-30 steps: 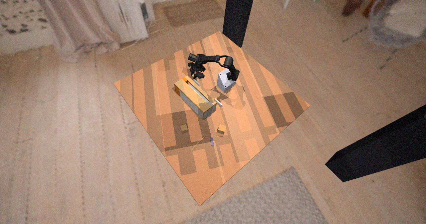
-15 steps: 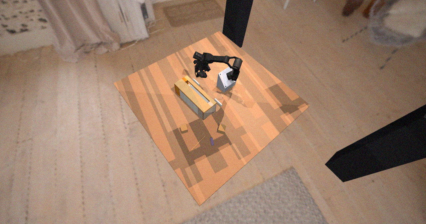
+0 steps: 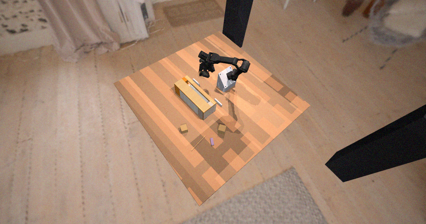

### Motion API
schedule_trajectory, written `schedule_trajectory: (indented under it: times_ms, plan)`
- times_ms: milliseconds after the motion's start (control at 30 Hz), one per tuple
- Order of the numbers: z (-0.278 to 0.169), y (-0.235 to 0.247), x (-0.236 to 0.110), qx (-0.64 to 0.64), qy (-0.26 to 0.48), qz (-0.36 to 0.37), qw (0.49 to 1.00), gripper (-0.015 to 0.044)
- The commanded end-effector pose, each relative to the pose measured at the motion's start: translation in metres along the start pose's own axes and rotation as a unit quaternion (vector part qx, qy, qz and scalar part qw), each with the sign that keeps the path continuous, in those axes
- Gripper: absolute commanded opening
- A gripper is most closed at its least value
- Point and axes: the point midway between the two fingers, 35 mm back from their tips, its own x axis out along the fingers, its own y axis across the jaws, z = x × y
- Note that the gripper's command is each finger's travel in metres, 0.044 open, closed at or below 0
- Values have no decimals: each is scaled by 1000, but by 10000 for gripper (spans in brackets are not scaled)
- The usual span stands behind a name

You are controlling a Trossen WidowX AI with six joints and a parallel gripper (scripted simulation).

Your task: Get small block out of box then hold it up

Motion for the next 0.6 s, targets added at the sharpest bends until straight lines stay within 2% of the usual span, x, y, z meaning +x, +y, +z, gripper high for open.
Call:
schedule_trajectory:
  times_ms: [0,567]
  plan:
    - [6,0,0,12,-5,3,1000,0]
    - [6,0,0,12,-5,3,1000,0]
